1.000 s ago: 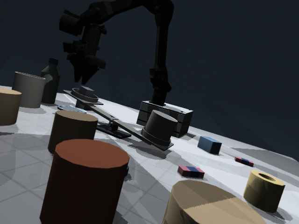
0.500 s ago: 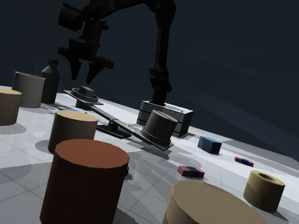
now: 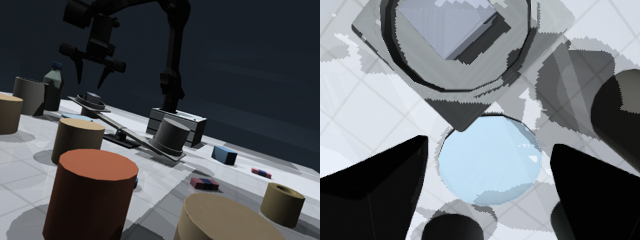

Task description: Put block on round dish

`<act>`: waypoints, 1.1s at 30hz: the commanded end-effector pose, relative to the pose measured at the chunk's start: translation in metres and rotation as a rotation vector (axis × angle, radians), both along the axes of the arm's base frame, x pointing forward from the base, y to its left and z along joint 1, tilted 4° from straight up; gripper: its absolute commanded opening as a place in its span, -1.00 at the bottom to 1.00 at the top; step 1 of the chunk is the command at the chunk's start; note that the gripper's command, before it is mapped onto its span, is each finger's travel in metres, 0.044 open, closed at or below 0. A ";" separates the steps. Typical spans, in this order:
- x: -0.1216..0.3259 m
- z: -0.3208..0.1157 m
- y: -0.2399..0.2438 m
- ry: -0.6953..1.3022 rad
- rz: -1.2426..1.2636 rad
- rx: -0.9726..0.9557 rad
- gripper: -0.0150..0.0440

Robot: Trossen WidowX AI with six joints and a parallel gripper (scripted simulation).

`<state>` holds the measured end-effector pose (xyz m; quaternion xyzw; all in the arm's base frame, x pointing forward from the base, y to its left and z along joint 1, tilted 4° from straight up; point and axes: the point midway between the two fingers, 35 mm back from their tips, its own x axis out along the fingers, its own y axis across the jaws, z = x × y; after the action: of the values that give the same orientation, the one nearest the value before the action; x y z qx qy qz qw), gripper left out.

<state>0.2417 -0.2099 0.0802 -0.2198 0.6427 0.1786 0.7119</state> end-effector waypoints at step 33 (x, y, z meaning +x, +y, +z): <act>0.034 0.001 0.047 0.027 0.813 -0.081 0.39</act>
<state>0.2773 -0.1642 0.0892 -0.4827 0.5177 0.4178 0.5695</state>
